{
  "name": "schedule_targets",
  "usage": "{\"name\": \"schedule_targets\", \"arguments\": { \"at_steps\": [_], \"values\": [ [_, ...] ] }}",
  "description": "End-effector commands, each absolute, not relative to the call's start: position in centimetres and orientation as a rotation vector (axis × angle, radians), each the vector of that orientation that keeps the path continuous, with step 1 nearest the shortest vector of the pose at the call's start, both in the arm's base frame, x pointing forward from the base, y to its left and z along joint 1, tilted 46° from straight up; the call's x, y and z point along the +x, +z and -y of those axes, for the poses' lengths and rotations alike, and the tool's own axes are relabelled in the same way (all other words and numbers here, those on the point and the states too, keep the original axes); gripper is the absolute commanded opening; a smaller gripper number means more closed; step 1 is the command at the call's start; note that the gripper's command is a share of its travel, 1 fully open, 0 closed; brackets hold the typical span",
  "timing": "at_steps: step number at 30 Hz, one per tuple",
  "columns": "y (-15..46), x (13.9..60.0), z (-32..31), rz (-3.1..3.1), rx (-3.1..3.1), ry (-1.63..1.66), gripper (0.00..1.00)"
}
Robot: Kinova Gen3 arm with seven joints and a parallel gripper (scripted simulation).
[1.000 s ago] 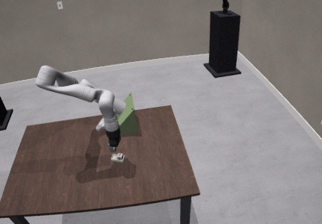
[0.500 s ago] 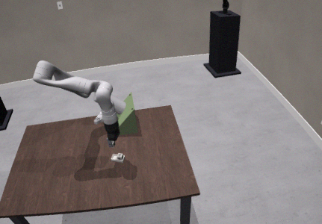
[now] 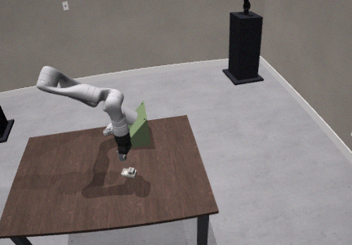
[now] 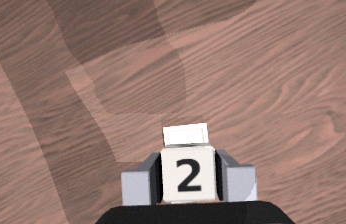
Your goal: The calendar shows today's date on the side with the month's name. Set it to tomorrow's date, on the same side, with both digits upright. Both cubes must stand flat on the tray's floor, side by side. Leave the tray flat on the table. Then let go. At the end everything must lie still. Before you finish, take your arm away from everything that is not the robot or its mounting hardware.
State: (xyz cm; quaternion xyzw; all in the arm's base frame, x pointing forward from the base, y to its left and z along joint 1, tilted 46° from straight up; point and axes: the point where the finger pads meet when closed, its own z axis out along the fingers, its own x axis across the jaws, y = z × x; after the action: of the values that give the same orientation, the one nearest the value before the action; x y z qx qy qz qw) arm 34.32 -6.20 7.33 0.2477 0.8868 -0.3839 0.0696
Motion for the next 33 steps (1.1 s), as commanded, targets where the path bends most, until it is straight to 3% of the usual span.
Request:
{"name": "schedule_targets", "arguments": {
  "at_steps": [1,33],
  "values": [
    [6.9,34.6,5.8,-2.646,0.788,-1.146,0.57],
    [-0.8,39.4,-0.1,-1.816,1.739,-0.831,0.57]
  ]
}}
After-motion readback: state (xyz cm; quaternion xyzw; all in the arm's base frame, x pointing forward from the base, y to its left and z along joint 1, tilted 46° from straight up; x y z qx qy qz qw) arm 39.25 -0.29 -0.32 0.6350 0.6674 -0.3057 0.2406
